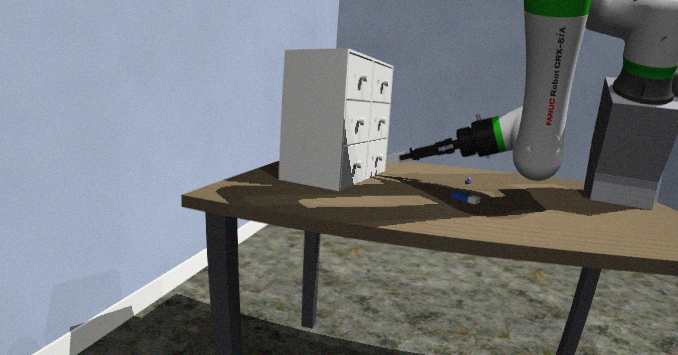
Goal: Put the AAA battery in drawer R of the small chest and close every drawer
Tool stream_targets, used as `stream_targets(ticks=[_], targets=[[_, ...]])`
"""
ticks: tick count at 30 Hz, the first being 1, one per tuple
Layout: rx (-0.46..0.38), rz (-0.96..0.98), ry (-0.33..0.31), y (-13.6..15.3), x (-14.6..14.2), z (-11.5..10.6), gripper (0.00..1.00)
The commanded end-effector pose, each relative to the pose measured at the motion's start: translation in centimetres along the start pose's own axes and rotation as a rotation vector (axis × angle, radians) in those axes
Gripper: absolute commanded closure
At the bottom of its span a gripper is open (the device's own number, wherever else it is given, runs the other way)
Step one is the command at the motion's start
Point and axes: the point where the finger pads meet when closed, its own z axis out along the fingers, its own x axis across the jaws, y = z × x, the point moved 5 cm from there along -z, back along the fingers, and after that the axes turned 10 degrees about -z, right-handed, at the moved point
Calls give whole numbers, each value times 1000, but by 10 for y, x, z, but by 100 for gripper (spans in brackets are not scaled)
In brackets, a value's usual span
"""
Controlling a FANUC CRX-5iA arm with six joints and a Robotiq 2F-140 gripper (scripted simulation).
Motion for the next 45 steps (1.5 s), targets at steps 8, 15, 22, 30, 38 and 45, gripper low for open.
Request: stream_targets(ticks=[8,15,22,30,38,45], targets=[[0,0,0,0,0,0,80],[0,0,0,0,0,0,80],[0,0,0,1,0,1,80],[0,0,0,3,-1,7,80],[0,0,0,7,-1,20,80],[0,0,0,10,-2,28,80]])
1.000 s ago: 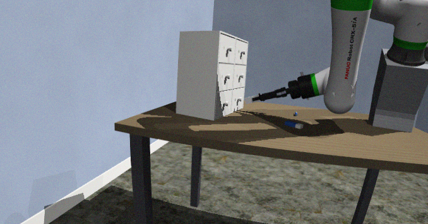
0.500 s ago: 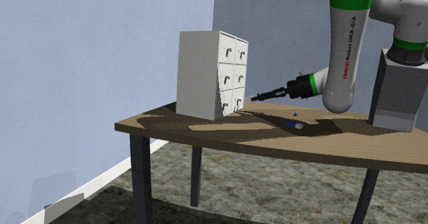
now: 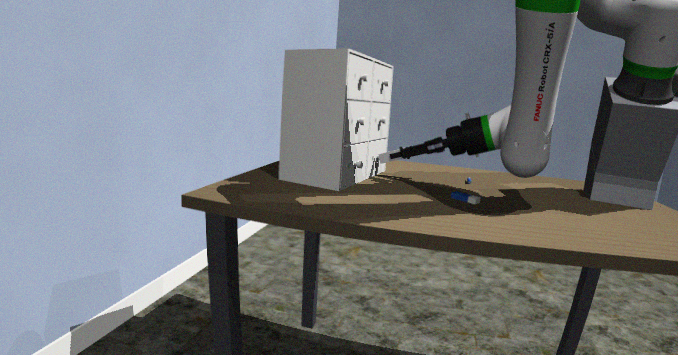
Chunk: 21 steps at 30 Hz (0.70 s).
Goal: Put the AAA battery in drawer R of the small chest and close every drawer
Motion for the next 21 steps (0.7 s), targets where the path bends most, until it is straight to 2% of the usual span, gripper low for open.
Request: stream_targets(ticks=[1,21], targets=[[0,0,0,1,0,3,80],[0,0,0,3,-1,7,80]])
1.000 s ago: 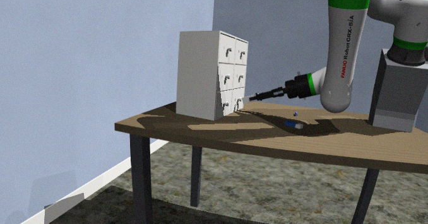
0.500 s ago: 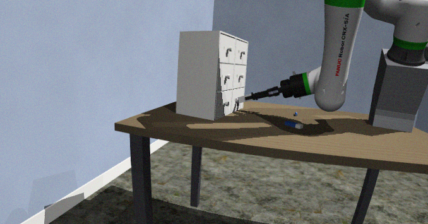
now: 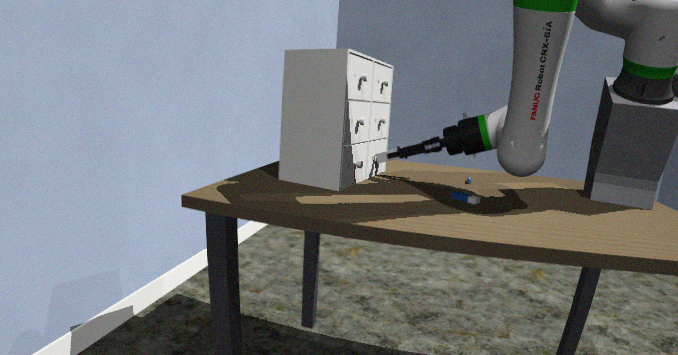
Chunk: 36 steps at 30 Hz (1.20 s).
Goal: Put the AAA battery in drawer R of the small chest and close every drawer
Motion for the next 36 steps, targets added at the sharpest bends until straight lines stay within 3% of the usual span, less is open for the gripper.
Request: stream_targets(ticks=[1,10,11,36], targets=[[0,0,0,0,0,0,80],[0,0,0,0,0,0,80],[0,0,0,0,0,0,92],[0,0,0,0,0,0,92]])
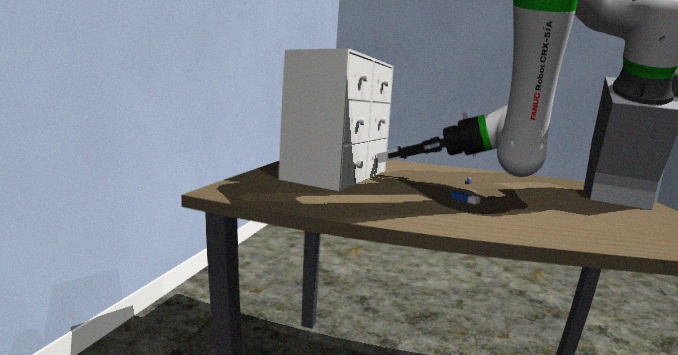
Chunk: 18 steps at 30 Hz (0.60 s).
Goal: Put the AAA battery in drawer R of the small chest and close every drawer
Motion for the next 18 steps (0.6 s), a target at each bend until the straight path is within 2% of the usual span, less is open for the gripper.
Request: stream_targets(ticks=[1,18], targets=[[0,0,0,0,0,0,92],[0,0,0,-2,0,-6,92]])
